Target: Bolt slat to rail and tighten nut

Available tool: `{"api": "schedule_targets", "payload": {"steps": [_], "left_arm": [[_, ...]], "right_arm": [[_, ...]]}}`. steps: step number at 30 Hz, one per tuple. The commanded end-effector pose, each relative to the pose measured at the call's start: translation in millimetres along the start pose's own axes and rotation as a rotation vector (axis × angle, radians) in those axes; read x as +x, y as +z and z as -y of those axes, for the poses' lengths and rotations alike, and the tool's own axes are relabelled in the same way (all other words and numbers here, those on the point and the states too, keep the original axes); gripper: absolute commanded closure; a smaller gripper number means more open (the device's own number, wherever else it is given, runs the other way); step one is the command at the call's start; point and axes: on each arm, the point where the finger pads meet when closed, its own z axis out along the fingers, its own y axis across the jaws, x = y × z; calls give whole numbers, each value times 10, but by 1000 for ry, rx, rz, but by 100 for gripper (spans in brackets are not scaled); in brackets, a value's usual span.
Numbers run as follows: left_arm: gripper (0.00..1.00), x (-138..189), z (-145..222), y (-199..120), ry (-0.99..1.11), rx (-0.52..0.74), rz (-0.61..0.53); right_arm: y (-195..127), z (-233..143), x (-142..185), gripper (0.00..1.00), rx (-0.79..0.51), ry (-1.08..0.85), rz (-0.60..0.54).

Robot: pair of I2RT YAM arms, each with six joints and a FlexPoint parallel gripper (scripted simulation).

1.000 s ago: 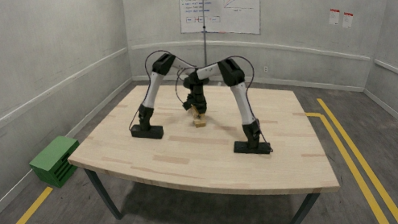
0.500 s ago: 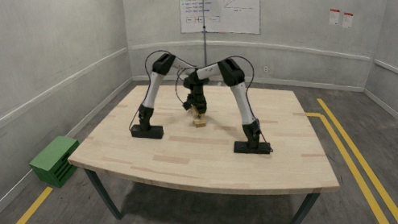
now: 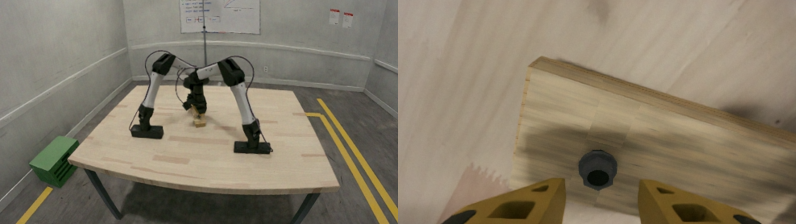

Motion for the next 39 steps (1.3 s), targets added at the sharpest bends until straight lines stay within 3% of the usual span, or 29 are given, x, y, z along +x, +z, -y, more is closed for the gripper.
{"api": "schedule_targets", "payload": {"steps": [1,39], "left_arm": [[33,-19,35,-53,0,15,11],[33,-19,35,-53,0,15,11]], "right_arm": [[85,2,-36,64,-11,-15,5],[177,1,-36,64,-11,-15,5]]}}
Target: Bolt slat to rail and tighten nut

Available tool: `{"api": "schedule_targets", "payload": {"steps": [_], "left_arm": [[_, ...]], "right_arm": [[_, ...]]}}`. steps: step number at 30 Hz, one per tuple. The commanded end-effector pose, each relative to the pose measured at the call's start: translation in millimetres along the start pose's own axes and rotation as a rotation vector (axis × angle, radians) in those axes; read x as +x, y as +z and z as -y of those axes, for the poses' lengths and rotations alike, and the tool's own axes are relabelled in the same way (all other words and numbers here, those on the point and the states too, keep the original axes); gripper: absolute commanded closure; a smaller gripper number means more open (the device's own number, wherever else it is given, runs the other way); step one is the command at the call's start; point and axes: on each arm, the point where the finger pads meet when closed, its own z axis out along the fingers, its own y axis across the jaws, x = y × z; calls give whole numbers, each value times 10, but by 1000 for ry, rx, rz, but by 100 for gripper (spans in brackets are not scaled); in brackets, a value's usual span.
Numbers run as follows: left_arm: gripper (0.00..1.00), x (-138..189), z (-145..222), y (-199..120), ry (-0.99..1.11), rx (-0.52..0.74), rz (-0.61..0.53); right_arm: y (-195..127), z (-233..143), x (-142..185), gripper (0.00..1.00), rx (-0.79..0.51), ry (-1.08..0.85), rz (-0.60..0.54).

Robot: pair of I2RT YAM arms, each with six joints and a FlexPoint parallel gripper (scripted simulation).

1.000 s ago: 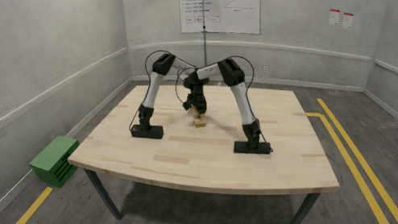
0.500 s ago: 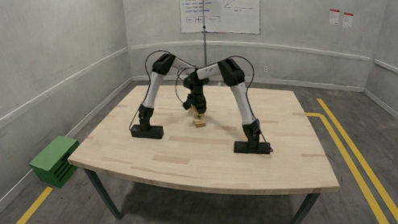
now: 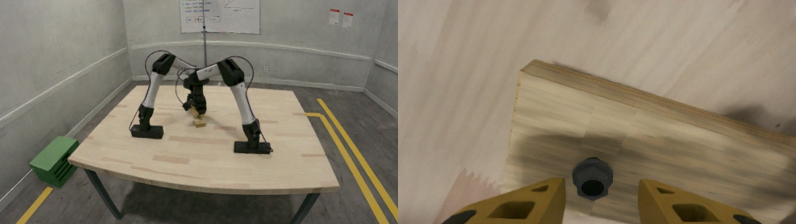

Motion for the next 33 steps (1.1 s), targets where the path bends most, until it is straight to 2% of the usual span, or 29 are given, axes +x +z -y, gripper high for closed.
{"api": "schedule_targets", "payload": {"steps": [1,20,24,33], "left_arm": [[33,-19,35,-53,0,15,11],[33,-19,35,-53,0,15,11],[33,-19,35,-53,0,15,11],[33,-19,35,-53,0,15,11]], "right_arm": [[130,-22,-27,64,-18,-15,3],[175,-23,-27,64,-18,-15,3],[-13,27,-25,69,19,-4,8],[-13,27,-25,79,19,-4,8]]}}
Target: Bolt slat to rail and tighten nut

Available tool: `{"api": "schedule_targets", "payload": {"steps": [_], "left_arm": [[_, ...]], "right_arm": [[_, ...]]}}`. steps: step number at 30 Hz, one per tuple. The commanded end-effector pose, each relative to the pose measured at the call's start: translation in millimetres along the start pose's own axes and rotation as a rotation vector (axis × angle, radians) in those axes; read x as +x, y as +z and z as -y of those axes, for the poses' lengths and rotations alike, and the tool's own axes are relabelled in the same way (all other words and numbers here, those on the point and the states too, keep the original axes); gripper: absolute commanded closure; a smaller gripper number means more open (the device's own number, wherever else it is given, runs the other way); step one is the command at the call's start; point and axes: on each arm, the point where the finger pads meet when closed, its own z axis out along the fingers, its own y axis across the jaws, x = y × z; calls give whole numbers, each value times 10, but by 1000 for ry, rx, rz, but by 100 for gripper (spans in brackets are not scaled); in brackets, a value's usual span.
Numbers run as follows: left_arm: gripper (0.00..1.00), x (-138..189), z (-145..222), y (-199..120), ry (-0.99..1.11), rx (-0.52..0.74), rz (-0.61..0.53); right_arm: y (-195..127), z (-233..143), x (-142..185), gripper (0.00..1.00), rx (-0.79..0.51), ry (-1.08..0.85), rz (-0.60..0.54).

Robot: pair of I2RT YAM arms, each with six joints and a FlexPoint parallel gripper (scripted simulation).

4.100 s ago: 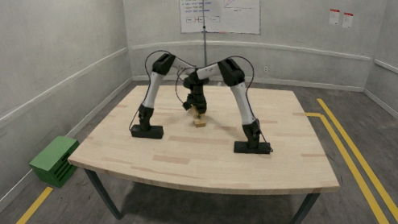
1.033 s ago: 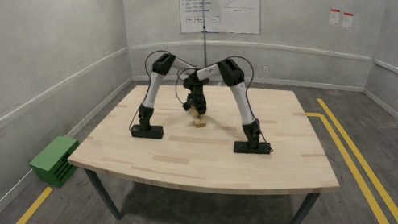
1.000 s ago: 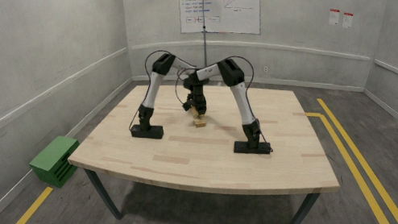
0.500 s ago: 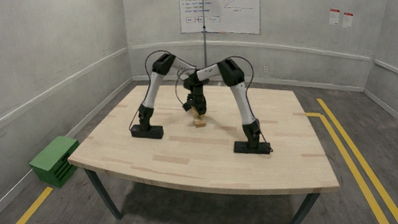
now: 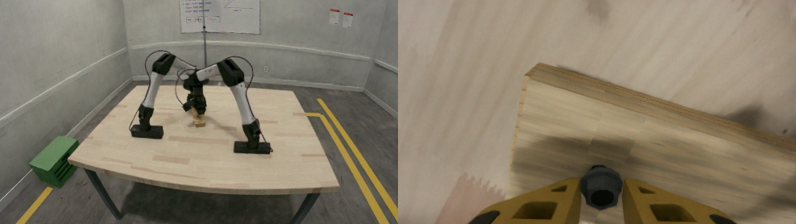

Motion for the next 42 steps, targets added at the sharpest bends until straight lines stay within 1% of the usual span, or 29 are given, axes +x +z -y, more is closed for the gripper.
{"api": "schedule_targets", "payload": {"steps": [1,5,31,33,42], "left_arm": [[33,-9,42,-53,2,17,9],[33,-9,42,-53,2,17,9],[33,-9,42,-53,2,17,9],[33,-9,42,-53,2,17,9],[33,-9,42,-53,2,17,9]], "right_arm": [[-52,48,-9,81,24,2,9],[-52,48,-9,86,24,2,9],[-52,48,-9,86,23,8,9],[-51,48,-9,86,22,61,10],[-51,48,-9,86,17,420,12]]}}
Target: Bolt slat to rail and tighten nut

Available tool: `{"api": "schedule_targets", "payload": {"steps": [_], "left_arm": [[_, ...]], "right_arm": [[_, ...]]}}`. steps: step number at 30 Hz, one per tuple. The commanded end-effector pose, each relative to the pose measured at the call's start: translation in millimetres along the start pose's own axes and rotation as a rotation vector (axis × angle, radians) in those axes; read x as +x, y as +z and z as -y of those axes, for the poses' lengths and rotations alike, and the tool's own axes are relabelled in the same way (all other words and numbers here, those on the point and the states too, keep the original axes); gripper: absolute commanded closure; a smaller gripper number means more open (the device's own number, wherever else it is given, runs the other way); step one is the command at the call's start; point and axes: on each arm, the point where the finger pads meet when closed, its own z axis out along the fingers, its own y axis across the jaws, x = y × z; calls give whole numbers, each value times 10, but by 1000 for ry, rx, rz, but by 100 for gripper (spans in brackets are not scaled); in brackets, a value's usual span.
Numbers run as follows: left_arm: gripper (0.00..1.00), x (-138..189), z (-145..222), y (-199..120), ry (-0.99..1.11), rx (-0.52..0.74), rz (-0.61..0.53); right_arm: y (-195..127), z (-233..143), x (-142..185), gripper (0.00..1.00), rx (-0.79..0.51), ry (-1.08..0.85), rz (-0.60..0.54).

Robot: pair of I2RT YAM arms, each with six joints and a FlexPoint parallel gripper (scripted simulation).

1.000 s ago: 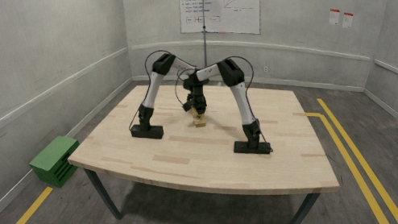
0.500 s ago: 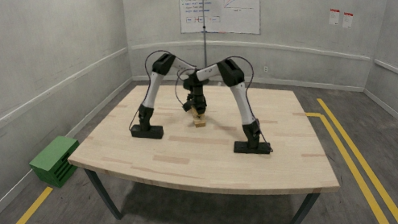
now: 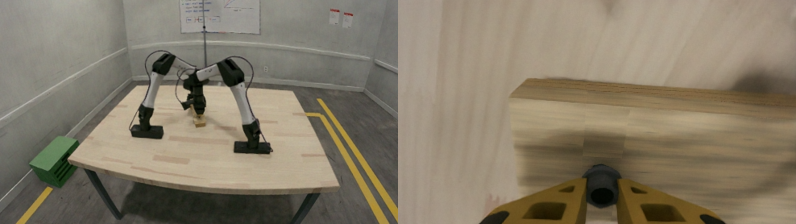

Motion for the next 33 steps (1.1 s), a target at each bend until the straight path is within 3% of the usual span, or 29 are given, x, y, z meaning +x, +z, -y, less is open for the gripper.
{"api": "schedule_targets", "payload": {"steps": [1,4,33], "left_arm": [[33,-11,40,-53,1,16,9],[33,-11,40,-53,1,16,9],[33,-11,40,-53,1,16,9]], "right_arm": [[-41,50,-21,86,15,214,15],[-41,50,-21,86,14,254,15],[-39,50,-20,86,-2,1330,11]]}}
